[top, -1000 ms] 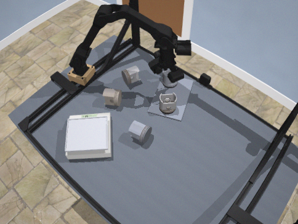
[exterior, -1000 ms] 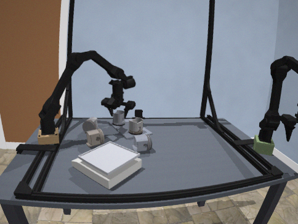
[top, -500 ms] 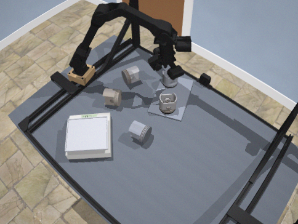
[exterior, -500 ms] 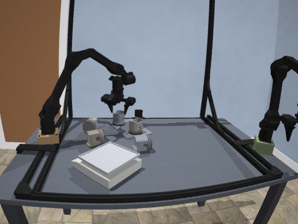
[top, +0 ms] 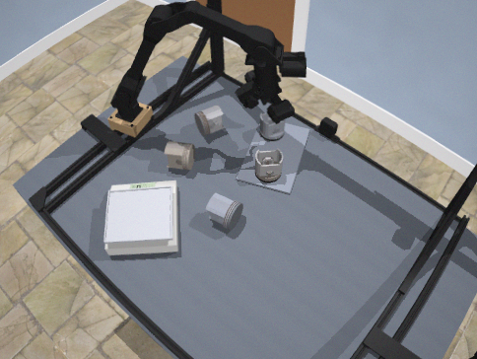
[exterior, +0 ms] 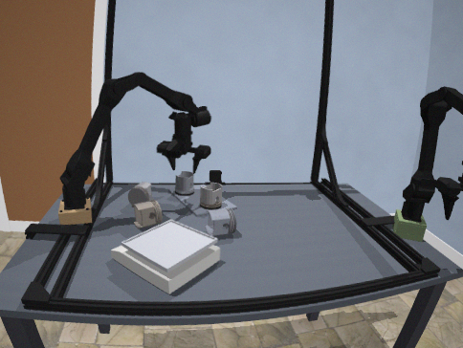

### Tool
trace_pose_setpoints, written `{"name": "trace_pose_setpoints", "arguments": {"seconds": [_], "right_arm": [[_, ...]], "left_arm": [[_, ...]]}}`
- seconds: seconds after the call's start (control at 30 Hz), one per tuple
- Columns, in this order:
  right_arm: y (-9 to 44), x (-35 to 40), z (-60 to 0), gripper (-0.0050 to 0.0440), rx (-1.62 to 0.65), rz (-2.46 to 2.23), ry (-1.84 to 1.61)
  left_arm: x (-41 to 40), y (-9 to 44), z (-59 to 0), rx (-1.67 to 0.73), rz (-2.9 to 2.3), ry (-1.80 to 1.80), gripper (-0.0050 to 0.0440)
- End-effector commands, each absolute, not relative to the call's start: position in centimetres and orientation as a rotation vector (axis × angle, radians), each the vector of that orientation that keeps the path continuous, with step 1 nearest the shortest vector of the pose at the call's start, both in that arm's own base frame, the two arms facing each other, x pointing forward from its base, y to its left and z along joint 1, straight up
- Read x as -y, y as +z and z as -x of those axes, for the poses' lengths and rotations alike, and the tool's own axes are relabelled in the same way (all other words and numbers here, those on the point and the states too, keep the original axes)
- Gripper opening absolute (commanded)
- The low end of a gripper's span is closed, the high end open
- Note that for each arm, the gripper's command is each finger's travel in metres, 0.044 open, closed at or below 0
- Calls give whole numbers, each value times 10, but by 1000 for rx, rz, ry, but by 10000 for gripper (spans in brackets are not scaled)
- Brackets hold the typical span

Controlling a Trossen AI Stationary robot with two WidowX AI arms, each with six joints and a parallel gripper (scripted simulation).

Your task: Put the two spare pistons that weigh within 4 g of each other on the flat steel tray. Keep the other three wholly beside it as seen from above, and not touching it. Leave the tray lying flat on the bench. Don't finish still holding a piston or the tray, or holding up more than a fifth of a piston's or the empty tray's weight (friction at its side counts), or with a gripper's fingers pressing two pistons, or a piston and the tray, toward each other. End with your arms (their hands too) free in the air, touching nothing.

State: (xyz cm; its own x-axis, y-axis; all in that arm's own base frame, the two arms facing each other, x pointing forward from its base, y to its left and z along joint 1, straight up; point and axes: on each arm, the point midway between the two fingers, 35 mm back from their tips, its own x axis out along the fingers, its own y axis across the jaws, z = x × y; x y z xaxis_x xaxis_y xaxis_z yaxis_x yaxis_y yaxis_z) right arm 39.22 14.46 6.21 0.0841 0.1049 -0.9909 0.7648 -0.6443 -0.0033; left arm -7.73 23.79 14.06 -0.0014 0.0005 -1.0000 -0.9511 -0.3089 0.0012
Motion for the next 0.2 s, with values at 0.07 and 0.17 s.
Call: {"name": "trace_pose_setpoints", "arguments": {"seconds": [0.07,0.17], "right_arm": [[67,-145,-393,378,-858,-1838,-1591],[67,-145,-393,378,-858,-1838,-1591]], "left_arm": [[-238,141,77,-1044,1436,1436,440],[-238,141,77,-1044,1436,1436,440]]}}
